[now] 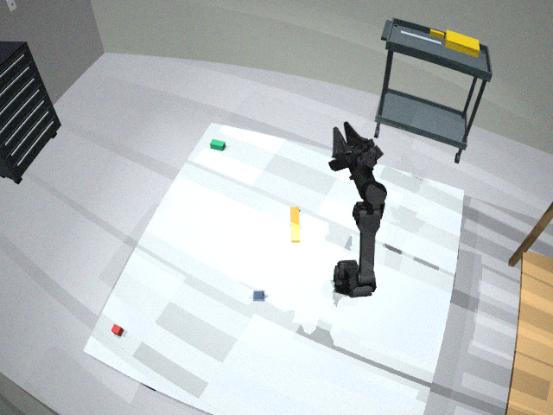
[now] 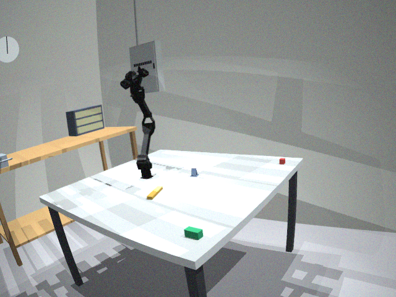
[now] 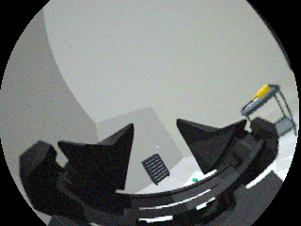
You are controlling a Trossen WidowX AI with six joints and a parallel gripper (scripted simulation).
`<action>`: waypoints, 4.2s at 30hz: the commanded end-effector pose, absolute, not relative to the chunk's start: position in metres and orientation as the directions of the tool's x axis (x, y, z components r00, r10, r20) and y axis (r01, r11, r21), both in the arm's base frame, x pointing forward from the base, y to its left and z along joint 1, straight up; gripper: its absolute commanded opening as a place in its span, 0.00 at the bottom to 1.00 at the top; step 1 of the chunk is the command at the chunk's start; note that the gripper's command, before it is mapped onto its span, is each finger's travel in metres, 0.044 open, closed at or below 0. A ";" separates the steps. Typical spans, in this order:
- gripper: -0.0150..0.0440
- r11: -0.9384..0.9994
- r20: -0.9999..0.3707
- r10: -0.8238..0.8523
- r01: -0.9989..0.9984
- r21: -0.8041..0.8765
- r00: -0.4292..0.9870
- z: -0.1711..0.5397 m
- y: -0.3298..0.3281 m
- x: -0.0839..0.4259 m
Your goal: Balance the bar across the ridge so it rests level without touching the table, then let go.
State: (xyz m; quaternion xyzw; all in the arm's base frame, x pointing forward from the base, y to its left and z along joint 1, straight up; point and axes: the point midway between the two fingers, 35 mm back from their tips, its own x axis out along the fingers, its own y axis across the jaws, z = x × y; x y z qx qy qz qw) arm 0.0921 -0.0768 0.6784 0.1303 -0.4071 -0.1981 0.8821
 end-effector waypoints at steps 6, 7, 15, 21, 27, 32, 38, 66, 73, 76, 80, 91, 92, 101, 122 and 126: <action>0.79 0.801 0.491 -0.568 0.308 0.513 0.660 0.637 -0.154 0.134; 0.79 0.790 0.466 -0.579 0.318 0.524 0.669 0.631 -0.161 0.140; 0.79 0.701 0.250 -0.634 0.408 0.585 0.731 0.572 -0.214 0.182; 0.79 0.625 0.077 -0.656 0.484 0.612 0.751 0.520 -0.251 0.212; 0.79 0.539 -0.105 -0.652 0.557 0.632 0.751 0.470 -0.274 0.236; 0.79 0.469 -0.263 -0.626 0.624 0.625 0.734 0.425 -0.287 0.254; 0.79 0.396 -0.445 -0.571 0.706 0.587 0.690 0.370 -0.295 0.272; 0.79 0.320 -0.984 -0.098 0.941 0.110 0.149 0.146 -0.246 0.283; 0.79 0.352 -1.000 -0.019 0.936 0.014 0.022 0.120 -0.231 0.275; 0.79 0.352 -1.000 -0.019 0.936 0.014 0.022 0.117 -0.231 0.275; 0.79 0.352 -1.000 -0.019 0.936 0.014 0.022 0.099 -0.231 0.276; 0.79 0.352 -1.000 -0.019 0.936 0.014 0.022 0.074 -0.231 0.276; 0.79 0.352 -1.000 -0.019 0.936 0.014 0.022 0.073 -0.231 0.276; 0.79 0.352 -1.000 -0.019 0.936 0.014 0.022 0.059 -0.232 0.276; 0.79 0.352 -1.000 -0.019 0.936 0.014 0.022 0.050 -0.232 0.276; 0.61 0.349 -1.000 -0.017 0.937 0.017 0.024 0.050 -0.231 0.276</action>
